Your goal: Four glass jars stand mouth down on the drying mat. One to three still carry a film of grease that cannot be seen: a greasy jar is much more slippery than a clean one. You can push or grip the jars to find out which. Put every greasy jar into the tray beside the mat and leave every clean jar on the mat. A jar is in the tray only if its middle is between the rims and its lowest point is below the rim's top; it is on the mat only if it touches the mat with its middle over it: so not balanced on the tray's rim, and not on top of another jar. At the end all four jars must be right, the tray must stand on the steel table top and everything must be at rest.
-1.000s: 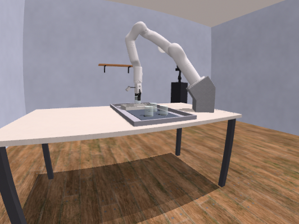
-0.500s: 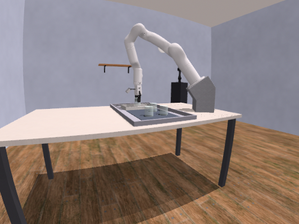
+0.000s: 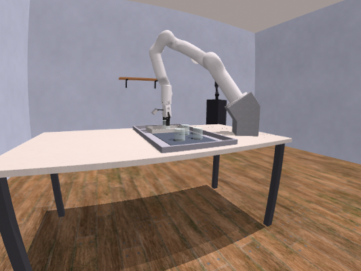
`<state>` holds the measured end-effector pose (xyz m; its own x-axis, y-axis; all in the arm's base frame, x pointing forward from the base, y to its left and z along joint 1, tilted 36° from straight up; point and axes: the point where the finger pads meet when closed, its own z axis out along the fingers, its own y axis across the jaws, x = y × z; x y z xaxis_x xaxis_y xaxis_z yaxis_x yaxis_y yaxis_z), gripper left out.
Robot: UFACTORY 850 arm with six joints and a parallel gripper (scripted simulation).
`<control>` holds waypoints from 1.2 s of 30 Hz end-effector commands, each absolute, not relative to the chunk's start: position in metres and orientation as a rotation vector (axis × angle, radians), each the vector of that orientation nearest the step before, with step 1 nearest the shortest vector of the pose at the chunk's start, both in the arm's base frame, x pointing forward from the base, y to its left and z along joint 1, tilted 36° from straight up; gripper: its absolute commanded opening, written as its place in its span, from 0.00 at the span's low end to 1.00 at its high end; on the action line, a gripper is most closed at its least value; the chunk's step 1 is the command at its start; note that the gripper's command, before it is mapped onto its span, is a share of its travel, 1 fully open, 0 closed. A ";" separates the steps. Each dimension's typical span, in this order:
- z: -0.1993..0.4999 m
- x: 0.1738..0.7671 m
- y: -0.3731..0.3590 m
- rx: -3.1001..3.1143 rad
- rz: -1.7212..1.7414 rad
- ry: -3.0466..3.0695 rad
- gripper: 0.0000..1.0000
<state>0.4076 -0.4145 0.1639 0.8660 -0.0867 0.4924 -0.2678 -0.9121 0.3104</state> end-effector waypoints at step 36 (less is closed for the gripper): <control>0.202 0.388 -0.396 2.665 0.680 -0.263 1.00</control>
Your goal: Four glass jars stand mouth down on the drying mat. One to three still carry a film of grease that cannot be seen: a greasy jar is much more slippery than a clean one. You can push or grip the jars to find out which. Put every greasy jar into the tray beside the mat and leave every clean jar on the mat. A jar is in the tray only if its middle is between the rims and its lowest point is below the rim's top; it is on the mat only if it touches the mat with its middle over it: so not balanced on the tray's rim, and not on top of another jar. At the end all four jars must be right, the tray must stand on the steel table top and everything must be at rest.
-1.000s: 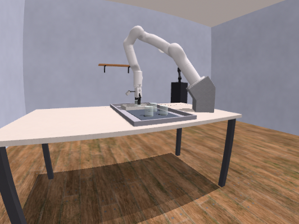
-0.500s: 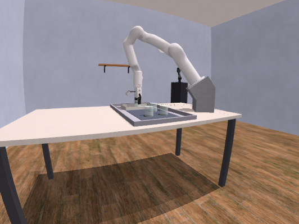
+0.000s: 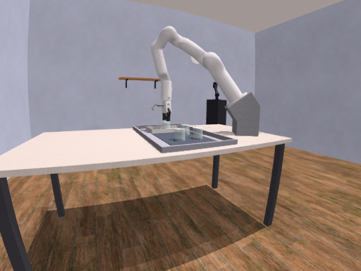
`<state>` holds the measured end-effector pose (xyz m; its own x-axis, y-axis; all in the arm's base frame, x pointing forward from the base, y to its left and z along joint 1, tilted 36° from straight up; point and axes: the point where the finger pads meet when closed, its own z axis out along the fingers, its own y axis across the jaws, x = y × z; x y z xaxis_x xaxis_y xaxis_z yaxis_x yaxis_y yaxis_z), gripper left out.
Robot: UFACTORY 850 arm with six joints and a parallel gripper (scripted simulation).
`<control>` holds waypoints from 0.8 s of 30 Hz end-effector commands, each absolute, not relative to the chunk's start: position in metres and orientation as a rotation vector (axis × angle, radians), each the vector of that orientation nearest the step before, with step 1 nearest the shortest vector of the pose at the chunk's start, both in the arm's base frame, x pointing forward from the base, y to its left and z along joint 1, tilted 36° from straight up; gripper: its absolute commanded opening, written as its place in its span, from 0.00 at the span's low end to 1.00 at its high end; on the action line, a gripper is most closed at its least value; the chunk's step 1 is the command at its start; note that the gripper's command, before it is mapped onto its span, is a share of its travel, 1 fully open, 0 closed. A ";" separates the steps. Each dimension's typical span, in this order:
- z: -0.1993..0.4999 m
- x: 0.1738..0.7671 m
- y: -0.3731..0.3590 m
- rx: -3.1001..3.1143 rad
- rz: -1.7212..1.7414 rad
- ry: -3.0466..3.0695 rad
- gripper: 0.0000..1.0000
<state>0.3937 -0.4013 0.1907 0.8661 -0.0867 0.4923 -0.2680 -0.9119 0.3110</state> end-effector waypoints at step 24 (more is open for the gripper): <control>0.240 0.369 -0.377 2.665 0.680 -0.263 1.00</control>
